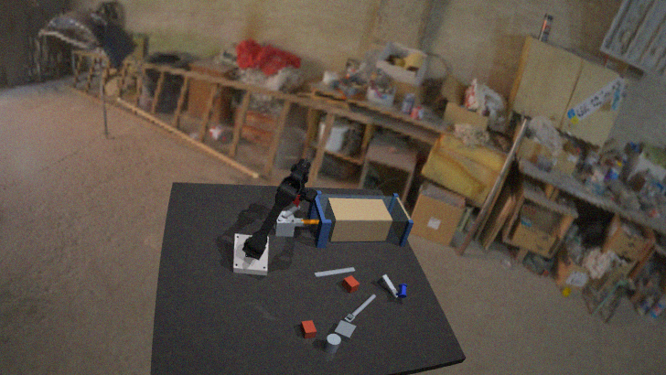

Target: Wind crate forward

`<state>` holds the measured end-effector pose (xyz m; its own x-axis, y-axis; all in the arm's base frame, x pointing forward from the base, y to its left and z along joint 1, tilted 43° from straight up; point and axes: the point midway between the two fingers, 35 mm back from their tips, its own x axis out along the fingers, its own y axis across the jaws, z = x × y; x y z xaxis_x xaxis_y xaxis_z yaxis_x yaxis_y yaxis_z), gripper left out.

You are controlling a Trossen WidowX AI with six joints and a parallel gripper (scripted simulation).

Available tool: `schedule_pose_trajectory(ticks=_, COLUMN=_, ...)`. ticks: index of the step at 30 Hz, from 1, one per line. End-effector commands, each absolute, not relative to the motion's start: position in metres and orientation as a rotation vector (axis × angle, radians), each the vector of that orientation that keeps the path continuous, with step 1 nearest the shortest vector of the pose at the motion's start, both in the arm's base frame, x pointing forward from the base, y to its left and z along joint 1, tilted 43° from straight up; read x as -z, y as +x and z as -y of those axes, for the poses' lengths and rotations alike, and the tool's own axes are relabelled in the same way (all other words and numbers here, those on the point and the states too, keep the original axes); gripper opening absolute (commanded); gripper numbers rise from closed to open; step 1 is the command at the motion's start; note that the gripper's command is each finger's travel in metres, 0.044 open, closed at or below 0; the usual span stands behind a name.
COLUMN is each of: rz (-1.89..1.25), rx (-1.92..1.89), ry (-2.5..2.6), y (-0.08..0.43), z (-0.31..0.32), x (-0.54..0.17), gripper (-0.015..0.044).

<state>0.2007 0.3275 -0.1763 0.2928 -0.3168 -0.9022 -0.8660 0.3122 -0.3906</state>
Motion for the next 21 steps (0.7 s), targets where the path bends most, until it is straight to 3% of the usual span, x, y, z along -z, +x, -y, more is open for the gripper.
schedule_pose_trajectory(ticks=1, rz=-1.311, rx=-0.602, ry=-1.257, y=0.173, z=-0.334, x=0.185, gripper=0.0000)
schedule_pose_trajectory(ticks=21, rz=-1.312, rx=-0.603, ry=-1.256, y=0.162, z=-0.336, x=0.187, gripper=0.0000)
